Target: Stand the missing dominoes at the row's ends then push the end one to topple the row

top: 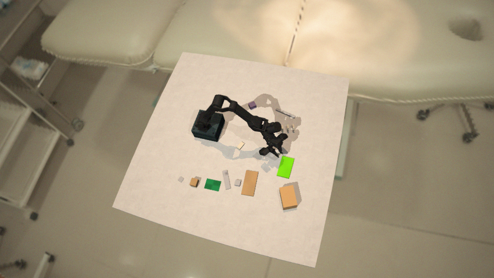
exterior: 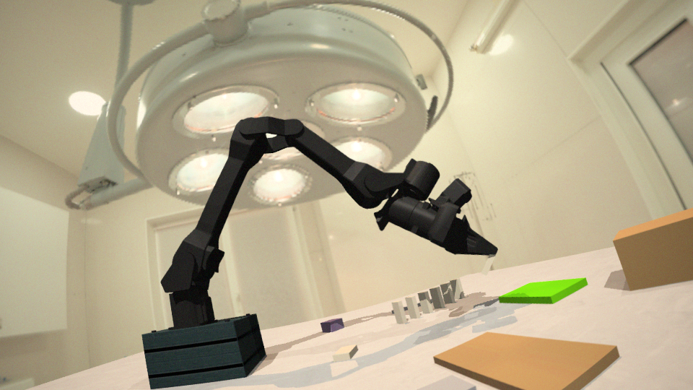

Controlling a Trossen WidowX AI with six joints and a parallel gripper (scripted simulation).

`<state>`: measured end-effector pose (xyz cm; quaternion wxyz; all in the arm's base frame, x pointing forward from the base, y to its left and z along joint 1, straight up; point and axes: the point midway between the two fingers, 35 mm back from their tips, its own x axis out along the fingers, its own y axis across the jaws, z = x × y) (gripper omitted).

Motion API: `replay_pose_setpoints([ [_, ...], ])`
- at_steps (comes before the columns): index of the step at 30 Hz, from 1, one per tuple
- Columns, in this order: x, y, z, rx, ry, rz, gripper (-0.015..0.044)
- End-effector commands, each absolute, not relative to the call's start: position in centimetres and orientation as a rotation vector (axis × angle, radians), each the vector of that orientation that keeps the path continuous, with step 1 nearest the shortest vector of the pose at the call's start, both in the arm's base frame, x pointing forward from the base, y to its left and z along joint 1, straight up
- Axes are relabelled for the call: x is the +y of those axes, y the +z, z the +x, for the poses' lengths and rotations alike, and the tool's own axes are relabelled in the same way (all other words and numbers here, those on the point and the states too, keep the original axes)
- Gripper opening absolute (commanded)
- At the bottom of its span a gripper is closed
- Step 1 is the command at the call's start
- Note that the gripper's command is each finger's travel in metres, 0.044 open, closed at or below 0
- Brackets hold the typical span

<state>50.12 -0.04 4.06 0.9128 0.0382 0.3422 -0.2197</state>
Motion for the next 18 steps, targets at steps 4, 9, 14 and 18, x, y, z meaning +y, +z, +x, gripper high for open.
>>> replay_pose_setpoints([
  [4,0.3,4.8,49.7,0.572,-0.471,0.047,0.0107],
  [9,0.5,5.0,49.0,0.498,-0.484,0.032,0.0107],
  [14,0.6,5.3,48.1,0.427,-0.498,0.02,0.0107],
  [18,0.7,5.6,47.3,0.37,-0.513,0.014,0.0107],
])
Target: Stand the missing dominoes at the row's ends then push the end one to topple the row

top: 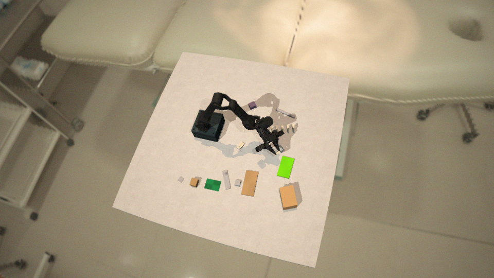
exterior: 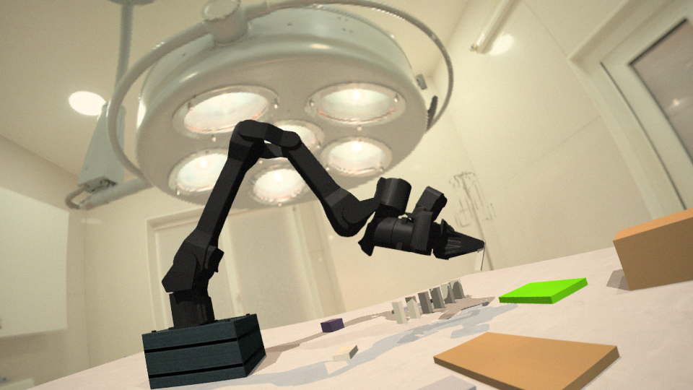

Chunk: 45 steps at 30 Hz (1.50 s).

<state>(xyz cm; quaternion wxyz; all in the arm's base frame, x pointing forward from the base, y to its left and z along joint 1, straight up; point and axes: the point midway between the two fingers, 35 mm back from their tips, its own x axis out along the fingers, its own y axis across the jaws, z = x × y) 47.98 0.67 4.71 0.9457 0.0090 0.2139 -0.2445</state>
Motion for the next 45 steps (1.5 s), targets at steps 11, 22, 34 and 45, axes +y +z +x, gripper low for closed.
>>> replay_pose_setpoints([
  [11,0.7,6.7,44.2,0.219,-0.563,0.016,0.0107],
  [22,0.2,8.1,40.2,0.082,-0.62,0.04,0.0107],
  [34,0.1,8.3,39.6,0.065,-0.629,0.044,0.0107],
  [45,0.1,8.3,39.6,0.065,-0.629,0.045,0.0107],
])
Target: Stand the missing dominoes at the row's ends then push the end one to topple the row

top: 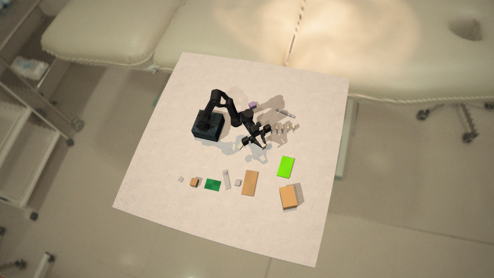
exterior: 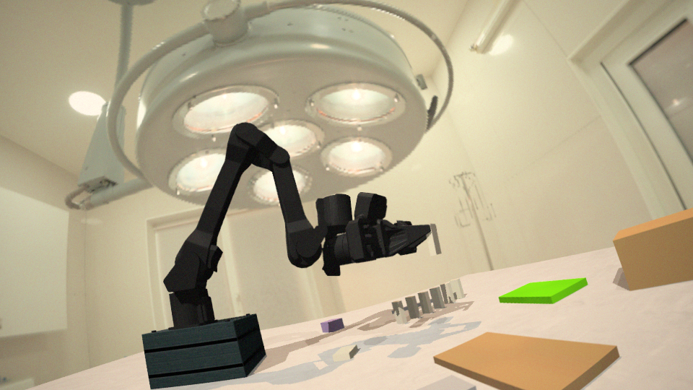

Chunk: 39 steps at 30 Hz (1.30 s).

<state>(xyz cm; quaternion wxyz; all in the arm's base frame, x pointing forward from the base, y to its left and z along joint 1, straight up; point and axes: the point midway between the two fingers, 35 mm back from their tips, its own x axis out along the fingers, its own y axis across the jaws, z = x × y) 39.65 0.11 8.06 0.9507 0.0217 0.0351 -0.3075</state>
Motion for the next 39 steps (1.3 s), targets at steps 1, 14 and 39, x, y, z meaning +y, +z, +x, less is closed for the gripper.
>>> replay_pose_setpoints([
  [1,0.1,8.1,39.7,0.066,-0.629,0.045,0.0107],
  [14,0.1,4.0,40.5,0.085,-0.64,0.065,0.0107],
  [39,-0.2,-2.8,40.5,0.115,-0.658,0.094,0.0107],
])
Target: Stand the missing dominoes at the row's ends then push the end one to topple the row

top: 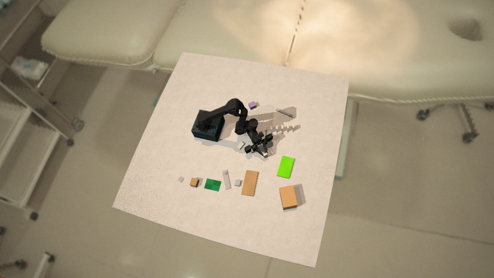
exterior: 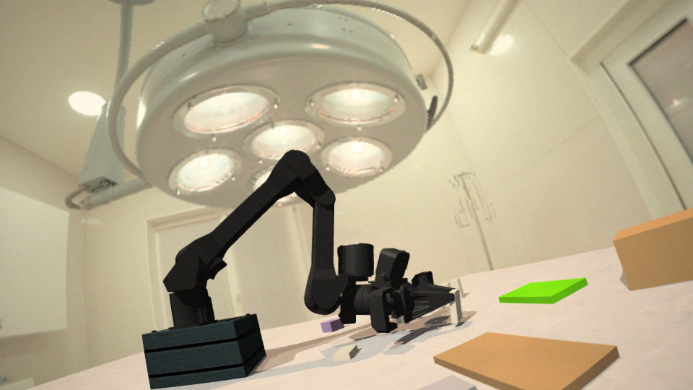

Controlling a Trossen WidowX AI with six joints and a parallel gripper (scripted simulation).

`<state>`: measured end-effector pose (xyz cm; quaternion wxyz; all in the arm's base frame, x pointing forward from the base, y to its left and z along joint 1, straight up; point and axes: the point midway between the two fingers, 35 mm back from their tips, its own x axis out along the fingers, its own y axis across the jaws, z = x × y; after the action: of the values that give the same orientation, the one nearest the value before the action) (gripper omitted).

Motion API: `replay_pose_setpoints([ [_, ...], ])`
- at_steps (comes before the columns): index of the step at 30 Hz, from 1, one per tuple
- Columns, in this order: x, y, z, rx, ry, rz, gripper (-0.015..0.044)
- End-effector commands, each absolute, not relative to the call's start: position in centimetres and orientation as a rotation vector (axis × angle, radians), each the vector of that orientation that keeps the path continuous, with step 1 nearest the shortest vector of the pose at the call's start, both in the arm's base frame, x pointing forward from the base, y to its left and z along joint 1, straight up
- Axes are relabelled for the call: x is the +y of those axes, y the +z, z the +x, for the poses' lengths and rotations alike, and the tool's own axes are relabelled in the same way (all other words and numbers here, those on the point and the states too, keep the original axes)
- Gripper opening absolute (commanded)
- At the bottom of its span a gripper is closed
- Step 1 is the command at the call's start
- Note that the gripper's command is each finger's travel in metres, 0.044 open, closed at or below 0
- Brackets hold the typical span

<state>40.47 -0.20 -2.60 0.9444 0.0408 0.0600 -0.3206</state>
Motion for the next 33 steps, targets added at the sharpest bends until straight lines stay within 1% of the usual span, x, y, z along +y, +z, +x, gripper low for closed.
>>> replay_pose_setpoints([
  [1,-0.2,-2.8,40.5,0.115,-0.658,0.094,0.0107],
  [7,-0.2,-2.8,40.5,0.115,-0.658,0.094,0.0107],
  [19,-0.2,-2.8,40.5,0.115,-0.658,0.094,0.0422],
  [20,-0.2,-2.8,40.5,0.115,-0.658,0.094,0.044],
  [24,-0.2,-2.1,40.6,0.115,-0.658,0.093,0.044],
  [29,-0.2,2.0,40.5,0.119,-0.654,0.088,0.044],
  [33,-0.2,2.2,40.5,0.12,-0.654,0.087,0.044],
])
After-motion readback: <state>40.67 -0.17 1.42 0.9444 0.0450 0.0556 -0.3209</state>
